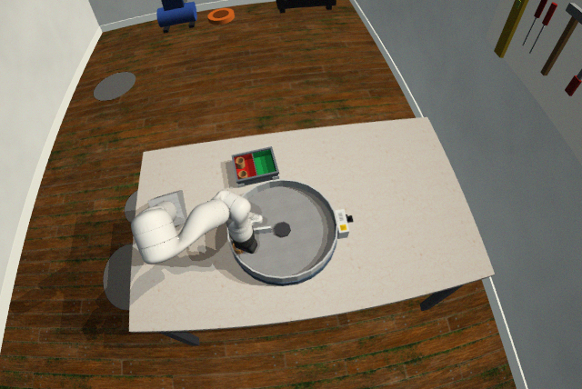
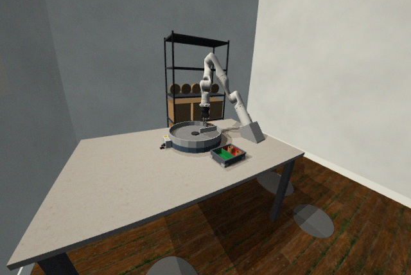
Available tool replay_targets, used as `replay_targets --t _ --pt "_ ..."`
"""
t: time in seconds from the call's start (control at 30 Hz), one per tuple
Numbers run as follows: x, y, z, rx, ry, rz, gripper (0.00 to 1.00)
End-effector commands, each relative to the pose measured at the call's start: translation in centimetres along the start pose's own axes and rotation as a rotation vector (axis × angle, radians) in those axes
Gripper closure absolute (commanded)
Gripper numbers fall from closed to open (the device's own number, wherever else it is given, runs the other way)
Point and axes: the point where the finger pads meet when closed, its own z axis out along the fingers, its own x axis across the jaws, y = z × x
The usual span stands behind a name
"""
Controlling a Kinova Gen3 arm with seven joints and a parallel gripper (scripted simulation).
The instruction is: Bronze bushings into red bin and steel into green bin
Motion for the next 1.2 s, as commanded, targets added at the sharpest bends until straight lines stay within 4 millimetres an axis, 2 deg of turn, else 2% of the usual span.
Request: replay_targets --t 0.0,1.17 --pt "0.0 0.0 -0.2 0.001 0.001 -0.001 1.0" --pt "-0.1 -0.1 -1.4 0.001 -0.001 -0.005 1.0"
